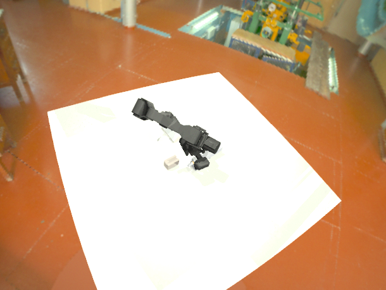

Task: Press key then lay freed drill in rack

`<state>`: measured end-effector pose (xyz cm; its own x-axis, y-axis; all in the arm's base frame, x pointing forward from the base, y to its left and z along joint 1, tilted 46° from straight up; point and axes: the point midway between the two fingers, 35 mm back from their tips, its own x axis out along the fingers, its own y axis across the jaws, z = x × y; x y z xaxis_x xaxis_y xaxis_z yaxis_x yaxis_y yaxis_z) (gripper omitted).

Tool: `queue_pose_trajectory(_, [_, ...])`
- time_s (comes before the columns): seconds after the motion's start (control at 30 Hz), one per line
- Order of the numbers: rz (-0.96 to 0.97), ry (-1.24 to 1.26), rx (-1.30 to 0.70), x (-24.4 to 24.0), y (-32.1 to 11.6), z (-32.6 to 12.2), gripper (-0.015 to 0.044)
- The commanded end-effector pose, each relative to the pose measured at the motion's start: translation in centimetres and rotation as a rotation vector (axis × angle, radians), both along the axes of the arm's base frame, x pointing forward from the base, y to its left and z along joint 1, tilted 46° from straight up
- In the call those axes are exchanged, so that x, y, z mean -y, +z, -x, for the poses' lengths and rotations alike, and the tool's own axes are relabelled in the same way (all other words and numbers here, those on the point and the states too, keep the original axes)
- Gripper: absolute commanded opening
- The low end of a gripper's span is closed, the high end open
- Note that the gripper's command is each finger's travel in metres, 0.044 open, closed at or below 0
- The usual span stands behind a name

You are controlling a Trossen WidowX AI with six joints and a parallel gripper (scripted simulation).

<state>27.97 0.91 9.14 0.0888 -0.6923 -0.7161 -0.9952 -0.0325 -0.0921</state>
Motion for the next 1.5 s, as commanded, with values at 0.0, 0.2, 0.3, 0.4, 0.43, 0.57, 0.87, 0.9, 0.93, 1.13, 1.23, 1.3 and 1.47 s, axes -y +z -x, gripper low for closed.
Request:
queue_pose_trajectory(0.0, [0.037, 0.096, -0.102, 2.1, 0.3, 0.4, 0.0440])
queue_pose_trajectory(0.2, [0.037, 0.096, -0.102, 2.1, 0.3, 0.4, 0.0440])
queue_pose_trajectory(0.3, [0.037, 0.096, -0.102, 2.1, 0.3, 0.4, 0.0440])
queue_pose_trajectory(0.4, [0.037, 0.096, -0.102, 2.1, 0.3, 0.4, 0.0440])
queue_pose_trajectory(0.43, [0.037, 0.096, -0.102, 2.1, 0.3, 0.4, 0.0440])
queue_pose_trajectory(0.57, [0.037, 0.096, -0.102, 2.2, 0.1, 0.4, 0.0440])
queue_pose_trajectory(0.87, [0.036, 0.096, -0.102, 2.9, -1.1, 0.2, 0.0440])
queue_pose_trajectory(0.9, [0.036, 0.096, -0.102, 2.9, -1.2, 0.2, 0.0440])
queue_pose_trajectory(0.93, [0.036, 0.096, -0.102, 3.0, -1.4, 0.2, 0.0440])
queue_pose_trajectory(1.13, [0.036, 0.096, -0.102, 3.5, -2.2, 0.1, 0.0440])
queue_pose_trajectory(1.23, [0.037, 0.096, -0.102, 3.7, -2.6, 0.1, 0.0440])
queue_pose_trajectory(1.3, [0.037, 0.096, -0.102, 3.9, -2.9, 0.1, 0.0440])
queue_pose_trajectory(1.47, [0.037, 0.096, -0.102, 4.3, -3.6, 0.1, 0.0440])
